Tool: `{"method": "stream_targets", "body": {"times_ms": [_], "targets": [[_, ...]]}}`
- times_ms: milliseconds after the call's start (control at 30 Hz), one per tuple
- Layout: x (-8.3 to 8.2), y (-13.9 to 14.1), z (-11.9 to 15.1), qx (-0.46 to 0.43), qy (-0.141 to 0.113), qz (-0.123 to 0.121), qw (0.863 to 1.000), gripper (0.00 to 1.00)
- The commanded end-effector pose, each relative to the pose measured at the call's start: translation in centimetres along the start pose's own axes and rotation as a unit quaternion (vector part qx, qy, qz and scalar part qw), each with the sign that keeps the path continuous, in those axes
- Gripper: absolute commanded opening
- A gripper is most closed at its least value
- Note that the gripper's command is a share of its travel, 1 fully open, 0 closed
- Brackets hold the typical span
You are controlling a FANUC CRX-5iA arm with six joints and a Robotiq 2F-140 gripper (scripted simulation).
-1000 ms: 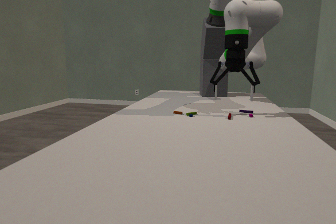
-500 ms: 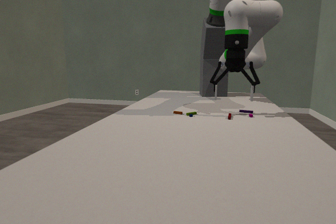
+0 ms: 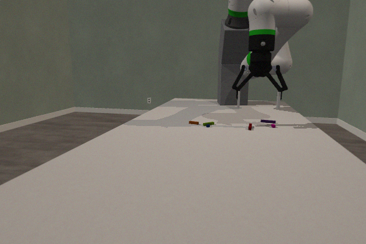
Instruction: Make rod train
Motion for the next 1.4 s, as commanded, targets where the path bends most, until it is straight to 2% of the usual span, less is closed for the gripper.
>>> {"method": "stream_targets", "body": {"times_ms": [0,167,233,367,733,800,867,1300,1367], "targets": [[-0.7,1.2,1.2,-0.017,-0.006,-0.002,1.000,1.00],[-2.5,4.1,3.8,-0.055,-0.018,-0.008,0.998,1.00],[-2.5,4.1,3.8,-0.055,-0.018,-0.008,0.998,1.00],[-4.9,7.3,6.4,-0.095,-0.032,-0.014,0.995,1.00],[-11.0,14.0,10.9,-0.175,-0.061,-0.026,0.982,1.00],[-11.0,14.0,10.9,-0.175,-0.061,-0.026,0.982,1.00],[-13.3,16.2,12.1,-0.200,-0.070,-0.030,0.977,1.00],[-22.5,23.2,15.2,-0.283,-0.100,-0.045,0.953,1.00],[-22.5,23.2,15.2,-0.283,-0.100,-0.045,0.953,1.00]]}}
Point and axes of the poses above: the point where the finger pads meet when closed, its own x axis out along the fingers, its own y axis across the jaws, z = x × y, the point moved 8 cm from there along -x, back along the fingers, and after that the axes turned 1 degree about -x, right-handed, at the moved point
